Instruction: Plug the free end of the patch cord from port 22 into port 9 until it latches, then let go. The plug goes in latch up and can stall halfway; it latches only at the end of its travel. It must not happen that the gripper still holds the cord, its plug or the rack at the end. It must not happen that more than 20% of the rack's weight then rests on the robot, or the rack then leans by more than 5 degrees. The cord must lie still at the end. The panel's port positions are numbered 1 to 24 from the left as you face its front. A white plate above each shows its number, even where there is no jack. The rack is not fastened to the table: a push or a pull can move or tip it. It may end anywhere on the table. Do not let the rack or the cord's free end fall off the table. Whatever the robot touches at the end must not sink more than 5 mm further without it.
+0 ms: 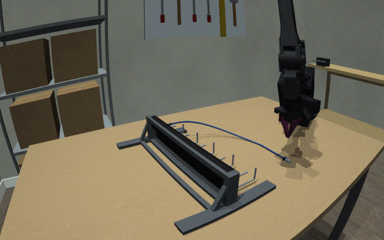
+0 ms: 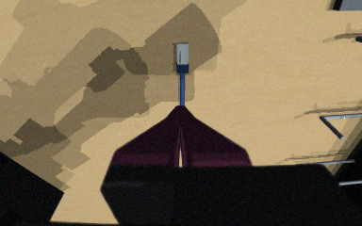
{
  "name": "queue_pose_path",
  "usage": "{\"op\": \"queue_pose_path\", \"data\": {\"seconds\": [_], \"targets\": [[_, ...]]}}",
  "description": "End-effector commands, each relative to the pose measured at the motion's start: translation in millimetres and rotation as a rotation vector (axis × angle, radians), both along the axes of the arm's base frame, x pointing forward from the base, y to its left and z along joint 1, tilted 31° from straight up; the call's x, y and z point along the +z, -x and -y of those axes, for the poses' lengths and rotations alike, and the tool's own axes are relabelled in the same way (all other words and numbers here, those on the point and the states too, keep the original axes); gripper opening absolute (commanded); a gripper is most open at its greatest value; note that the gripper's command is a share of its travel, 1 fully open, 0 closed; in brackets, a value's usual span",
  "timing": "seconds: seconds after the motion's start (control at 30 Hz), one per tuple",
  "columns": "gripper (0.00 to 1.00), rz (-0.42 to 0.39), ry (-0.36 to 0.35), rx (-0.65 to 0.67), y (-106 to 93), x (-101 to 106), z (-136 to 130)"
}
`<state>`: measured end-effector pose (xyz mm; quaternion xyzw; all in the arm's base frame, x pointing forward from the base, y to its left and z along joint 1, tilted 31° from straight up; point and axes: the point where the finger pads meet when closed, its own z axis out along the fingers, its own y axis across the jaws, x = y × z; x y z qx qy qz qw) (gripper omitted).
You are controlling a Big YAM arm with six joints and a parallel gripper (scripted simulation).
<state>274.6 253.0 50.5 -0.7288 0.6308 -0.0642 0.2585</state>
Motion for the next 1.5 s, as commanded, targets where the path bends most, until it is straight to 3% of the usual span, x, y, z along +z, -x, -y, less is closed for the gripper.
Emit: {"op": "queue_pose_path", "data": {"seconds": [0.0,0.83,0.87,1.47], "targets": [[0.0,0.019,-0.025,-0.013,-2.3,9.3,0.5],[0.0,0.042,-0.047,-0.012,-10.8,20.5,-8.1],[0.36,0.043,-0.049,-0.012,-11.2,21.2,-8.6],[0.36,0.049,-0.055,-0.012,-15.3,24.4,-12.9]]}}
